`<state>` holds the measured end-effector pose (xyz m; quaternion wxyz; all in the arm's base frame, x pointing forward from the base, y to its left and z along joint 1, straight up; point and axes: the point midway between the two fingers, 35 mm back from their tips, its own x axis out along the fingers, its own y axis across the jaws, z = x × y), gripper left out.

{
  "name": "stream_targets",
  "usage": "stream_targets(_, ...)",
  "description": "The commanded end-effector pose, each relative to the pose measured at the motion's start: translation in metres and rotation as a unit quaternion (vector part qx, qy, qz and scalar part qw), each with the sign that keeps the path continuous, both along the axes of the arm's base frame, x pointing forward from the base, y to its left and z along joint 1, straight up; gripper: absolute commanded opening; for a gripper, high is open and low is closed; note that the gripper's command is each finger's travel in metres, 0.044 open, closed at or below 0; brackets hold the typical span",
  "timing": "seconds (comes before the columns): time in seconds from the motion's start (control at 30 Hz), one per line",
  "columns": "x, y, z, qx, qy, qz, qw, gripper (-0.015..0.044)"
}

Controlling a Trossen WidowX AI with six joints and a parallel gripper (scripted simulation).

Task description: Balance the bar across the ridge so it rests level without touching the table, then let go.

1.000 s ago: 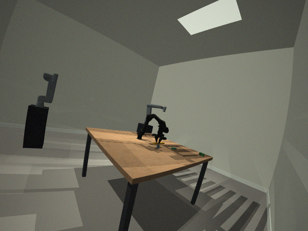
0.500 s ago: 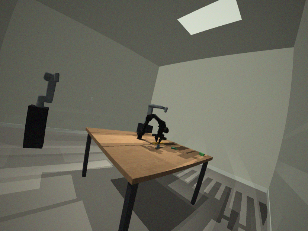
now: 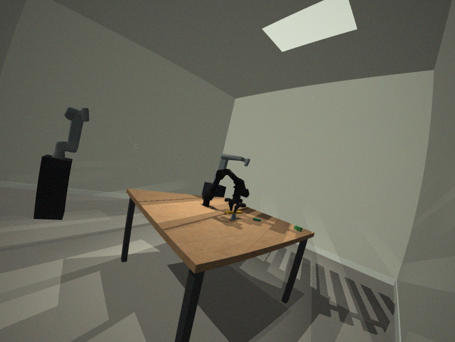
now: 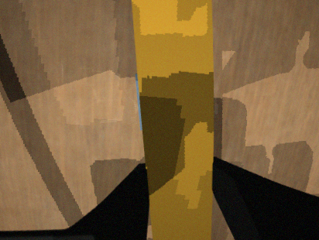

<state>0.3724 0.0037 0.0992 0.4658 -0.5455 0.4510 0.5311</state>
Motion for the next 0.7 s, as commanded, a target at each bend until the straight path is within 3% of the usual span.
stream_targets(0.0,0.0003,-0.0003,-0.0006,-0.001,-0.001,0.001,1.000,0.0000)
stream_targets(0.67,0.0002,-0.0002,-0.0022,-0.001,-0.001,0.001,1.000,0.0000)
